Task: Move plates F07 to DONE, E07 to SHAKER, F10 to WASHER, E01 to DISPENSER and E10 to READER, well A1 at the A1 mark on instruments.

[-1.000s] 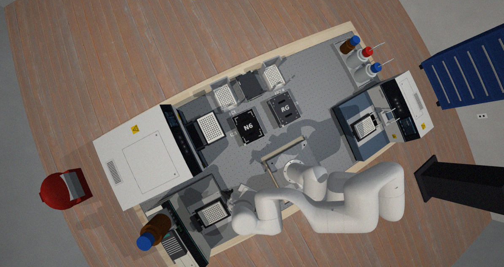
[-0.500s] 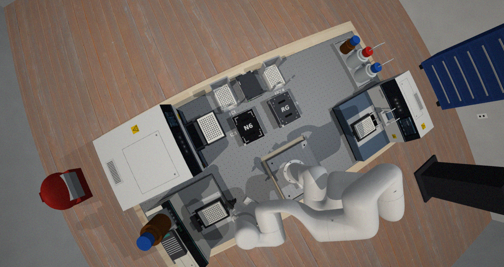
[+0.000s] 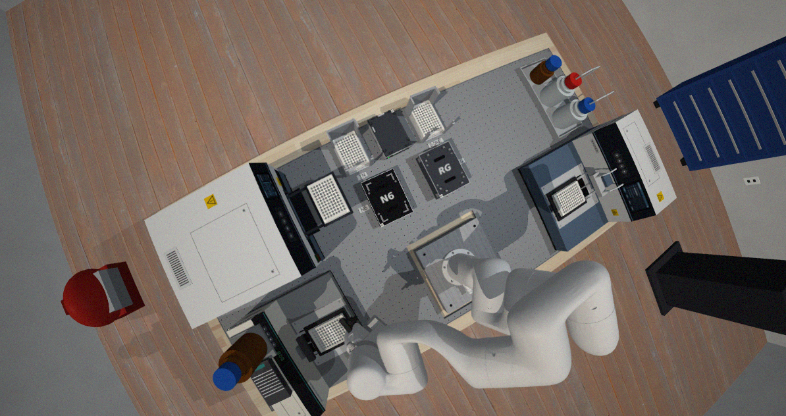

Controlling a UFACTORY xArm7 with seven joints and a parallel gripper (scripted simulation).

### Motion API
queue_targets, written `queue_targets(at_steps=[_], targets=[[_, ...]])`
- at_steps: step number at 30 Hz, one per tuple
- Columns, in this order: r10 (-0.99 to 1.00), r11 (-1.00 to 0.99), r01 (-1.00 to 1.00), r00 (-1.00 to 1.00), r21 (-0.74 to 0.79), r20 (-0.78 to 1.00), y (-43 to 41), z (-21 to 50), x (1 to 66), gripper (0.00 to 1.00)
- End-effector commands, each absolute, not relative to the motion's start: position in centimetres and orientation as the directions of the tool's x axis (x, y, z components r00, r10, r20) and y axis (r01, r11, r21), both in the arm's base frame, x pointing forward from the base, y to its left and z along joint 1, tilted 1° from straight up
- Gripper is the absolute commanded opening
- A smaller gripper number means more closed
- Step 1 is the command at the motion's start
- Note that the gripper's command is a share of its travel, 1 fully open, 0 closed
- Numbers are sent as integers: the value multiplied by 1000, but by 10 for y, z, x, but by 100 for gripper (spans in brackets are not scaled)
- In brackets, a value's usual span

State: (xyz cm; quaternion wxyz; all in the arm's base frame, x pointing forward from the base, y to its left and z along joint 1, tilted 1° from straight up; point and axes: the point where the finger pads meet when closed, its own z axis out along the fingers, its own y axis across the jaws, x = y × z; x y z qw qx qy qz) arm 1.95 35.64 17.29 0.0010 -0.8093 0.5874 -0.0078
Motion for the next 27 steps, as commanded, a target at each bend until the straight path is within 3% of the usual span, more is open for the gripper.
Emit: queue_targets(at_steps=[1,7,20,24,27], targets=[[-951,-310,-951,310,-14,8,368,174,19,100],[-987,-159,-987,159,-15,6,382,174,19,100],[-987,-159,-987,159,-15,5,418,174,18,100],[-1000,-5,-1000,5,-15,3,432,174,18,100],[-1000,-5,-1000,5,-15,3,442,174,17,100]])
